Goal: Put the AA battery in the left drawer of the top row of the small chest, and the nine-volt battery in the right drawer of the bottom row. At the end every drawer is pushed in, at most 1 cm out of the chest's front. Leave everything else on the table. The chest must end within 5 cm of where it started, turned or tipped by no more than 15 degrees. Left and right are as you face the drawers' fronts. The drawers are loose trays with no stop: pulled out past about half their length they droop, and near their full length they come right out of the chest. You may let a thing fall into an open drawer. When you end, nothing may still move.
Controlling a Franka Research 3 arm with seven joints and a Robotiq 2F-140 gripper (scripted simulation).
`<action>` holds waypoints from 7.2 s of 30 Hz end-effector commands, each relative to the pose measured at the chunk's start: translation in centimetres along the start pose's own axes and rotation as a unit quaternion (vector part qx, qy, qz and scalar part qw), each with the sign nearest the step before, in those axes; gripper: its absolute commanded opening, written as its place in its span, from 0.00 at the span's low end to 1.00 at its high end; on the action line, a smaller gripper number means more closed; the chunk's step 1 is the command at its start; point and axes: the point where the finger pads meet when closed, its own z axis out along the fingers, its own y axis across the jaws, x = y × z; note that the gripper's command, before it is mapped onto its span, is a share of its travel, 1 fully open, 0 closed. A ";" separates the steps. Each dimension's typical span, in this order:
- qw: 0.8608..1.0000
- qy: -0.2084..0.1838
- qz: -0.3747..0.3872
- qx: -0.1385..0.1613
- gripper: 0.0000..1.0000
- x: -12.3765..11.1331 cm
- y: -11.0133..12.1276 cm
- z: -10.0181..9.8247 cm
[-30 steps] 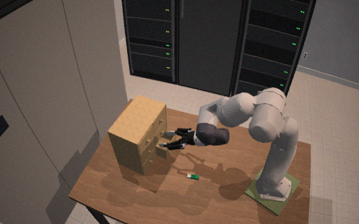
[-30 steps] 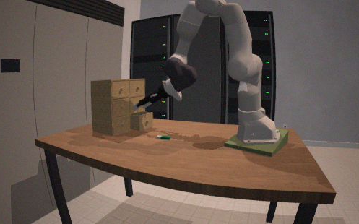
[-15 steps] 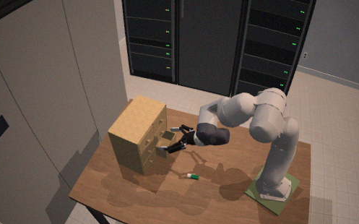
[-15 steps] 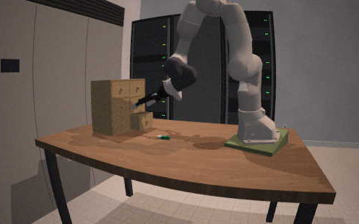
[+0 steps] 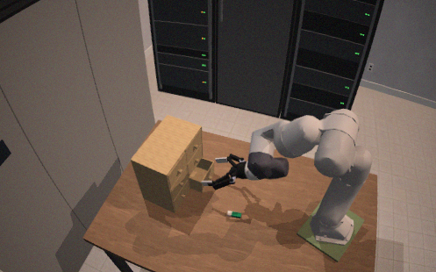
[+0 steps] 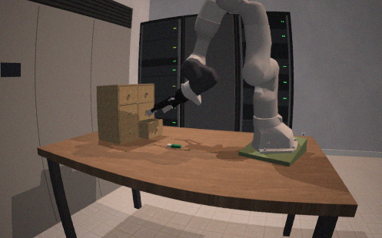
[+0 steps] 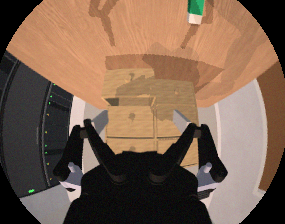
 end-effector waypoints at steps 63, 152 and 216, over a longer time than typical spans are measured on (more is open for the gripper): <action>1.000 -0.004 0.011 -0.022 1.00 5.1 1.0 -10.7; 0.991 0.021 0.034 -0.125 1.00 2.6 5.2 -9.5; 0.942 0.203 0.055 -0.261 1.00 1.9 11.1 -10.0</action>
